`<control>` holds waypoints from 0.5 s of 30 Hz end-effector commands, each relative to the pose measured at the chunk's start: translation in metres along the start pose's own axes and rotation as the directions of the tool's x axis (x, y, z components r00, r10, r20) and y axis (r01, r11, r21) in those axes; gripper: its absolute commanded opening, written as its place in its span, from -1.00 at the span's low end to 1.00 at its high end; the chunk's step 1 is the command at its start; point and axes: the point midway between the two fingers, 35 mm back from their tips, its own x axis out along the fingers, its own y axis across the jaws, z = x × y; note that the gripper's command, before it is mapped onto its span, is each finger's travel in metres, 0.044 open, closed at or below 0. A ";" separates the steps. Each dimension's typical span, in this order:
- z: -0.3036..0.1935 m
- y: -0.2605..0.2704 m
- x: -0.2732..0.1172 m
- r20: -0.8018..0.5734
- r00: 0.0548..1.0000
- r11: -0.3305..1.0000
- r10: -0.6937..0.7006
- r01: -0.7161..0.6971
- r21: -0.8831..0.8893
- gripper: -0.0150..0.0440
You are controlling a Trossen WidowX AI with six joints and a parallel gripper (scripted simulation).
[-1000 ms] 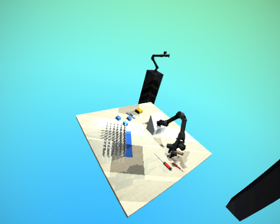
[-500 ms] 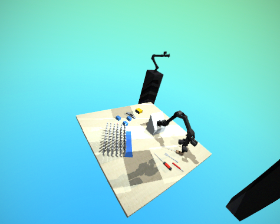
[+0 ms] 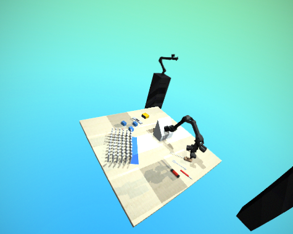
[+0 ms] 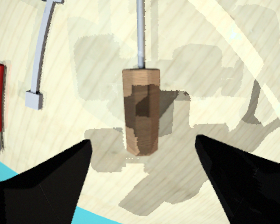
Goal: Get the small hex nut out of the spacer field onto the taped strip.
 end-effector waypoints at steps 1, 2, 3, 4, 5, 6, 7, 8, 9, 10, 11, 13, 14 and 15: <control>0.002 -0.001 0.001 0.009 1.000 1.000 -0.001 0.001 0.005 0.47; 0.002 -0.001 0.001 0.009 1.000 1.000 -0.001 0.001 0.005 0.46; 0.002 -0.001 0.001 0.009 1.000 1.000 -0.001 0.001 0.005 0.46; 0.002 -0.001 0.001 0.009 1.000 1.000 -0.001 0.001 0.005 0.46; 0.002 -0.001 0.001 0.009 1.000 1.000 -0.001 0.001 0.005 0.46; 0.002 -0.001 0.001 0.009 1.000 1.000 -0.001 0.001 0.005 0.46; 0.002 -0.001 0.001 0.009 1.000 1.000 -0.001 0.001 0.005 0.46; 0.002 -0.001 0.001 0.009 1.000 1.000 -0.001 0.001 0.005 0.46; 0.002 -0.001 0.001 0.009 1.000 1.000 -0.001 0.001 0.005 0.46; 0.002 -0.001 0.002 0.009 1.000 1.000 -0.001 0.001 0.005 0.46; 0.002 -0.001 0.003 0.009 1.000 1.000 -0.001 0.001 0.005 0.46; 0.002 -0.001 0.006 0.009 1.000 1.000 -0.001 0.001 0.005 0.46; 0.002 -0.001 0.007 0.009 1.000 1.000 -0.001 0.001 0.005 0.46; 0.002 -0.001 0.009 0.009 1.000 1.000 -0.001 0.001 0.005 0.46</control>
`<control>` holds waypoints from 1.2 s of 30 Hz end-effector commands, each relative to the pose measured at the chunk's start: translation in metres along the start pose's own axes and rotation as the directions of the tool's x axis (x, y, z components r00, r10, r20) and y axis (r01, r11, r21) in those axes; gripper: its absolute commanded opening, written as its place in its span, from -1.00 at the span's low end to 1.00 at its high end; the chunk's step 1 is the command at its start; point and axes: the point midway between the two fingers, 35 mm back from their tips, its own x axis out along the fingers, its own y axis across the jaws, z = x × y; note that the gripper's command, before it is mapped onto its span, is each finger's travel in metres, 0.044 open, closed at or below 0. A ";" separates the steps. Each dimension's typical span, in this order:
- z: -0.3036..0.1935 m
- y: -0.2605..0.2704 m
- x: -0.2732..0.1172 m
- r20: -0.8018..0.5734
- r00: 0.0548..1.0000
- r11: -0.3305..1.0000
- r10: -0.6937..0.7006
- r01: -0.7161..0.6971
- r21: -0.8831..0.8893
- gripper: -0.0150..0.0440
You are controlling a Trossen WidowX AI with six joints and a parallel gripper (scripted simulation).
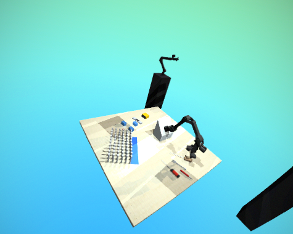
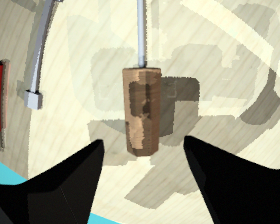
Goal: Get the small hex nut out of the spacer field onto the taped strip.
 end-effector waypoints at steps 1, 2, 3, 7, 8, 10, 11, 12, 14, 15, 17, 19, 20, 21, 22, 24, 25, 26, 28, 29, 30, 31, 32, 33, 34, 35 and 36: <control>0.002 -0.001 0.008 0.011 1.000 1.000 -0.002 0.002 0.004 0.46; 0.002 -0.001 0.010 0.011 1.000 1.000 -0.002 0.002 0.004 0.46; 0.002 -0.001 0.011 0.011 1.000 1.000 -0.002 0.002 0.004 0.46; 0.002 -0.001 0.018 0.011 1.000 1.000 -0.002 0.002 0.004 0.46; 0.002 -0.001 0.020 0.011 1.000 1.000 -0.002 0.002 0.004 0.46; 0.002 -0.001 0.023 0.011 1.000 1.000 -0.002 0.002 0.004 0.46; 0.002 -0.001 0.025 0.011 1.000 1.000 -0.002 0.002 0.004 0.46; 0.002 -0.001 0.026 0.011 1.000 1.000 -0.002 0.002 0.004 0.46; 0.002 -0.001 0.030 0.011 1.000 1.000 -0.002 0.002 0.004 0.46; 0.002 -0.001 0.031 0.011 1.000 1.000 -0.002 0.002 0.004 0.46; 0.002 -0.001 0.035 0.011 1.000 1.000 -0.002 0.002 0.004 0.46; 0.002 -0.001 0.038 0.011 1.000 1.000 -0.002 0.002 0.004 0.46; 0.002 -0.001 0.039 0.011 1.000 1.000 -0.002 0.002 0.004 0.46; 0.002 -0.001 0.041 0.011 1.000 1.000 -0.002 0.002 0.004 0.46; 0.002 -0.001 0.043 0.011 1.000 1.000 -0.002 0.002 0.004 0.46; 0.002 -0.001 0.046 0.011 1.000 1.000 -0.002 0.002 0.004 0.46; 0.002 -0.001 0.048 0.011 1.000 1.000 -0.002 0.002 0.004 0.46; 0.002 -0.001 0.049 0.011 1.000 1.000 -0.002 0.002 0.004 0.46; 0.002 -0.001 0.052 0.011 1.000 1.000 -0.002 0.002 0.004 0.46; 0.003 -0.001 0.054 0.011 1.000 1.000 -0.002 0.002 0.004 0.46; 0.003 -0.001 0.056 0.011 1.000 1.000 -0.002 0.002 0.004 0.46; 0.003 -0.001 0.057 0.011 1.000 1.000 -0.002 0.002 0.004 0.46; 0.003 -0.001 0.059 0.011 1.000 1.000 -0.002 0.002 0.004 0.46; 0.003 -0.001 0.060 0.011 1.000 1.000 -0.002 0.002 0.004 0.46; 0.003 -0.001 0.062 0.011 1.000 1.000 -0.002 0.002 0.004 0.46; 0.003 -0.001 0.064 0.011 1.000 1.000 -0.002 0.002 0.004 0.46; 0.004 -0.001 0.065 0.011 1.000 1.000 -0.002 0.002 0.004 0.46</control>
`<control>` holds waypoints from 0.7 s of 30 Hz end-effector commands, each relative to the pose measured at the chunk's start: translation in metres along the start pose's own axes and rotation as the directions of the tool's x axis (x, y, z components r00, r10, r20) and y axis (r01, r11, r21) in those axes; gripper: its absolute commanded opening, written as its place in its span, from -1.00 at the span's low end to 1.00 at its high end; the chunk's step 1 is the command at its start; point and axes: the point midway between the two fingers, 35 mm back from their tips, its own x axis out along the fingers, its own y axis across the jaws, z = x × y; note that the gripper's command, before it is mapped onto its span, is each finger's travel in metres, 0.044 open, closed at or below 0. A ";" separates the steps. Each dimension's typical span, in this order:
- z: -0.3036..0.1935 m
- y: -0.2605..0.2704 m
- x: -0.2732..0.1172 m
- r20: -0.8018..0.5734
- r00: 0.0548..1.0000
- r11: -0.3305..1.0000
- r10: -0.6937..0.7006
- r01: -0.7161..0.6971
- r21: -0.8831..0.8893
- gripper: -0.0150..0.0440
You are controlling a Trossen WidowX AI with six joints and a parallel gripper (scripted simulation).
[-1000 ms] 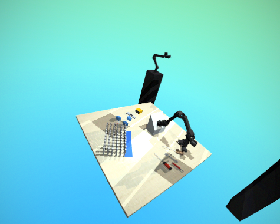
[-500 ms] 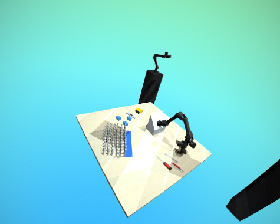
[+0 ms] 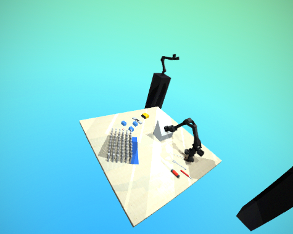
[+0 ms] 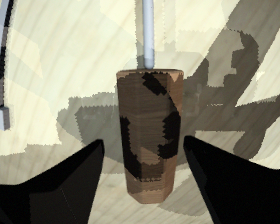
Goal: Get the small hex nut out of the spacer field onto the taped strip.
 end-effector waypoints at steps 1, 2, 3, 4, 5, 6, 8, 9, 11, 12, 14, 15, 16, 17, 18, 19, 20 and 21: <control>0.004 -0.003 0.009 0.009 1.000 1.000 -0.011 0.011 -0.006 0.46; 0.004 -0.003 0.011 0.009 1.000 1.000 -0.011 0.011 -0.006 0.46; 0.004 -0.003 0.011 0.009 1.000 1.000 -0.011 0.011 -0.006 0.46; 0.004 -0.003 0.012 0.009 1.000 1.000 -0.011 0.011 -0.006 0.46; 0.004 -0.003 0.012 0.009 1.000 1.000 -0.011 0.011 -0.006 0.37; 0.004 -0.003 0.012 0.009 1.000 1.000 -0.011 0.011 -0.006 0.28; 0.004 -0.003 0.012 0.009 1.000 1.000 -0.011 0.011 -0.006 0.23; 0.004 -0.003 0.012 0.009 1.000 1.000 -0.011 0.011 -0.006 0.21; 0.004 -0.003 0.012 0.009 1.000 1.000 -0.011 0.011 -0.006 0.17; 0.004 -0.003 0.012 0.009 1.000 1.000 -0.011 0.011 -0.006 0.14; 0.004 -0.003 0.012 0.009 1.000 1.000 -0.011 0.011 -0.006 0.10; 0.004 -0.003 0.012 0.009 1.000 1.000 -0.011 0.011 -0.006 0.08; 0.004 -0.003 0.012 0.009 1.000 1.000 -0.011 0.011 -0.006 0.05; 0.004 -0.003 0.012 0.009 1.000 1.000 -0.011 0.011 -0.006 0.03; 0.004 -0.003 0.012 0.009 1.000 1.000 -0.011 0.011 -0.006 0.01; 0.004 -0.003 0.012 0.009 1.000 1.000 -0.011 0.011 -0.006 -0.01; 0.004 -0.003 0.011 0.009 1.000 1.000 -0.011 0.011 -0.006 -0.10; 0.004 -0.003 0.007 0.009 1.000 1.000 -0.011 0.011 -0.005 -0.19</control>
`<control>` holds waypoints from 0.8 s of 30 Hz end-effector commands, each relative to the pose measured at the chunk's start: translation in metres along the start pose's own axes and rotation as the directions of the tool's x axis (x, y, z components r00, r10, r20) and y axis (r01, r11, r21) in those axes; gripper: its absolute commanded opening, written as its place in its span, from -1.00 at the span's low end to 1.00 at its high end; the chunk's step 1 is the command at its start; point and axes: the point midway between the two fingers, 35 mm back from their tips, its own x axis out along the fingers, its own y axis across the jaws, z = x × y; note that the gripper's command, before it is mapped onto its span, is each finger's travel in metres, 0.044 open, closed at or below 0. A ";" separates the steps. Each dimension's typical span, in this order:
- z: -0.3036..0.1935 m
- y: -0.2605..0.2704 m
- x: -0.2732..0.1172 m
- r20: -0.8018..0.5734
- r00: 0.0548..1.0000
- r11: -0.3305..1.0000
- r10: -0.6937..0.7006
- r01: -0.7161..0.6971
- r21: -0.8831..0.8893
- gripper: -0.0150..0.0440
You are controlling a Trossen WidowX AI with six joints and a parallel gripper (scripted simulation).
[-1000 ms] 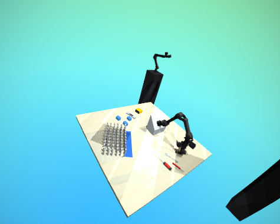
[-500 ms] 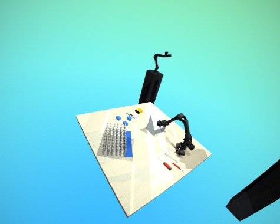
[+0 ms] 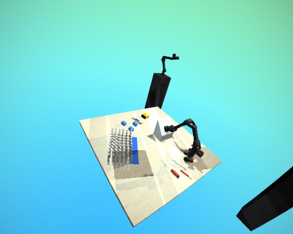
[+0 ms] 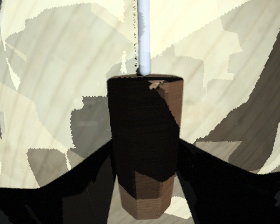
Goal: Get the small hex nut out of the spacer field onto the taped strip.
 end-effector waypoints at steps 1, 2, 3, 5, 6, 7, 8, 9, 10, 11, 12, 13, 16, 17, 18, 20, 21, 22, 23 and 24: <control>0.000 -0.001 -0.009 0.002 1.000 1.000 -0.004 0.004 -0.004 -0.28; 0.000 0.000 -0.017 0.002 1.000 1.000 -0.004 0.004 -0.004 -0.37; -0.001 0.000 -0.025 0.002 1.000 1.000 -0.003 0.003 -0.003 -0.46; -0.001 0.000 -0.041 0.001 1.000 1.000 -0.002 0.002 -0.001 -0.49; -0.001 0.001 -0.048 0.001 1.000 1.000 -0.001 0.001 -0.001 -0.49; -0.001 0.000 -0.055 0.000 1.000 1.000 -0.001 0.001 0.000 -0.49; 0.000 0.000 -0.058 0.000 1.000 1.000 -0.001 0.001 0.000 -0.49; 0.000 0.000 -0.060 0.000 1.000 1.000 -0.001 0.001 0.000 -0.49; 0.000 0.000 -0.060 0.000 1.000 1.000 -0.001 0.001 0.000 -0.49; 0.000 0.000 -0.060 0.000 1.000 1.000 -0.001 0.001 0.000 -0.49; 0.000 0.000 -0.060 0.000 1.000 1.000 -0.001 0.001 0.000 -0.49; 0.001 -0.001 -0.060 0.000 1.000 1.000 -0.001 0.001 0.000 -0.49; 0.009 -0.006 -0.059 -0.002 1.000 1.000 -0.001 0.001 -0.001 -0.49; 0.011 -0.008 -0.058 -0.003 1.000 1.000 -0.001 0.001 -0.001 -0.49; 0.014 -0.010 -0.058 -0.003 1.000 1.000 -0.001 0.001 -0.002 -0.49; 0.019 -0.013 -0.057 -0.005 1.000 1.000 -0.001 0.001 -0.003 -0.49; 0.022 -0.015 -0.057 -0.005 1.000 1.000 -0.001 0.001 -0.003 -0.49; 0.025 -0.017 -0.056 -0.006 1.000 1.000 -0.001 0.001 -0.003 -0.49; 0.027 -0.019 -0.056 -0.007 1.000 1.000 -0.001 0.001 -0.004 -0.49; 0.030 -0.021 -0.056 -0.007 1.000 1.000 -0.001 0.001 -0.004 -0.49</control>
